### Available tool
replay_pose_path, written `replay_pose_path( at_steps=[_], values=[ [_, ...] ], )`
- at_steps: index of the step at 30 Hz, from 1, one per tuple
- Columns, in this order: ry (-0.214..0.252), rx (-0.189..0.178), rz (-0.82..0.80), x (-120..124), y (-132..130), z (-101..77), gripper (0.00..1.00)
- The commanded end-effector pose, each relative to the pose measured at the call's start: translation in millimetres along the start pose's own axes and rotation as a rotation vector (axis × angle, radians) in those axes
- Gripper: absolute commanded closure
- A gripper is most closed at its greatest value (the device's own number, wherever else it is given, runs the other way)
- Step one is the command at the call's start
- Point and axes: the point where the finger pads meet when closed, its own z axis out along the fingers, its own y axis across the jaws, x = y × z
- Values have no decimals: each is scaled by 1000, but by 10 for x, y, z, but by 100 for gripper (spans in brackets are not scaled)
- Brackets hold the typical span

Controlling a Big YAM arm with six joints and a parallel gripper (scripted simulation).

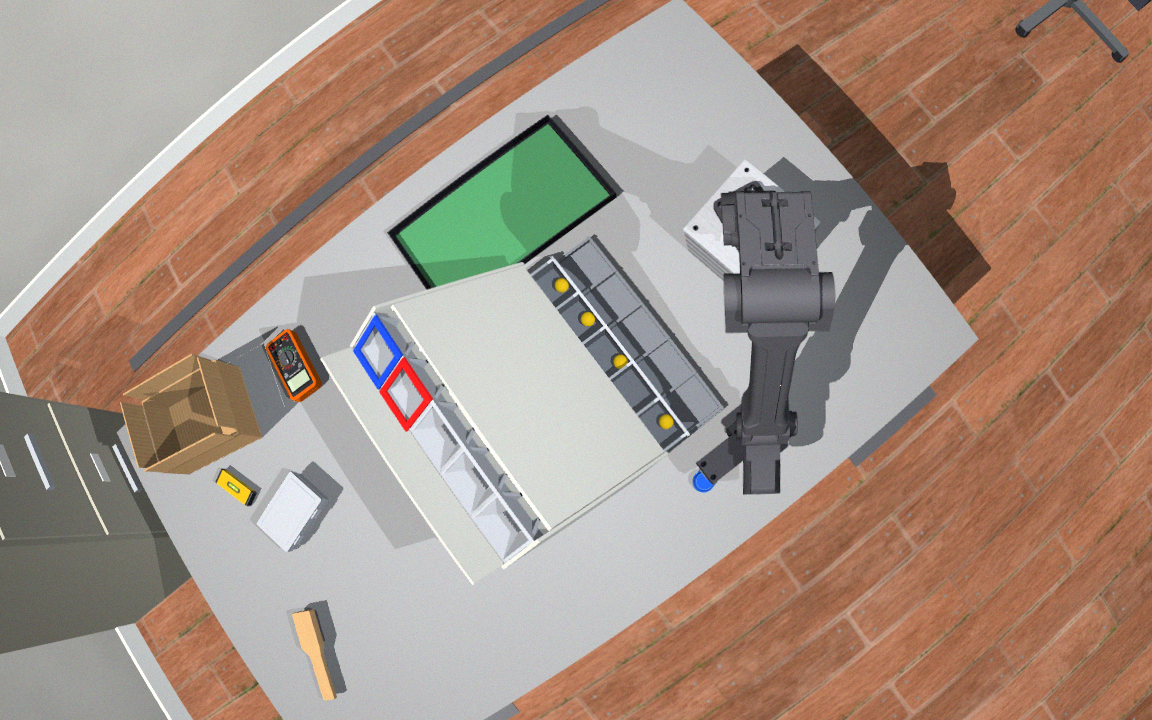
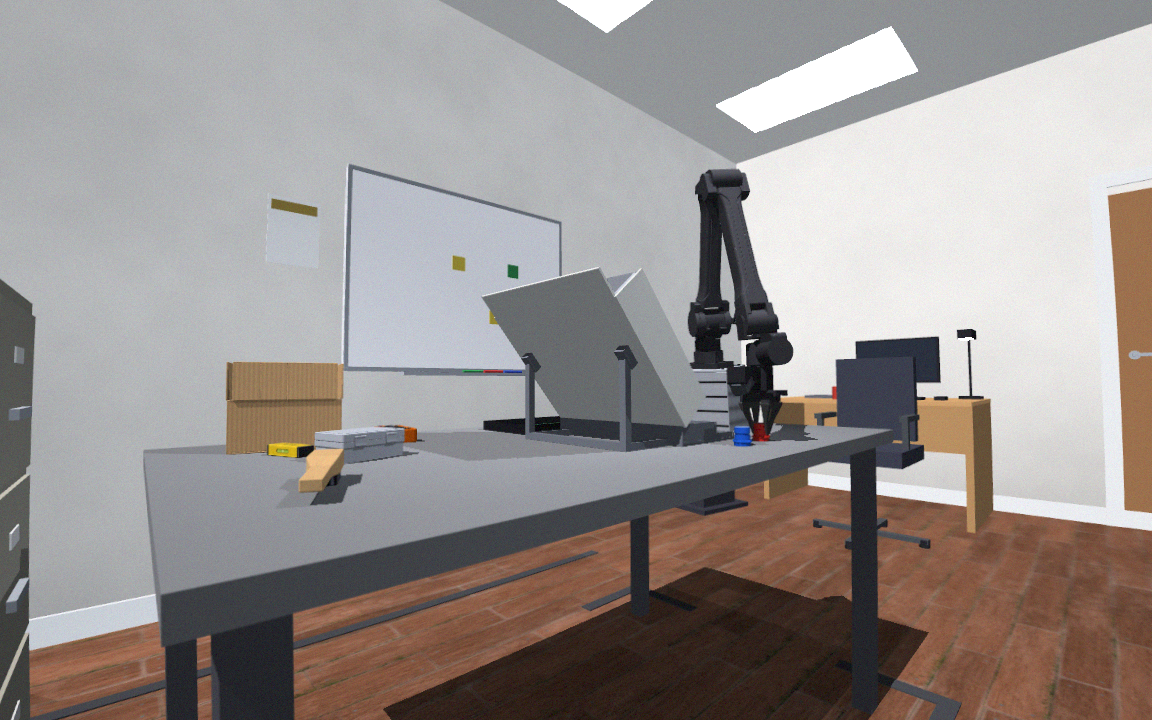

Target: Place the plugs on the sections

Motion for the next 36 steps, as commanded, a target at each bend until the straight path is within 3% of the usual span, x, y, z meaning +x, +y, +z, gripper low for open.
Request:
replay_pose_path(
  at_steps=[1, 14, 36],
  values=[
    [-9, -8, 0, -34, 39, -175, 100],
    [-2, 2, 5, -42, 46, -1198, 100],
    [7, 12, 0, -52, 59, -1193, 100]
  ],
)
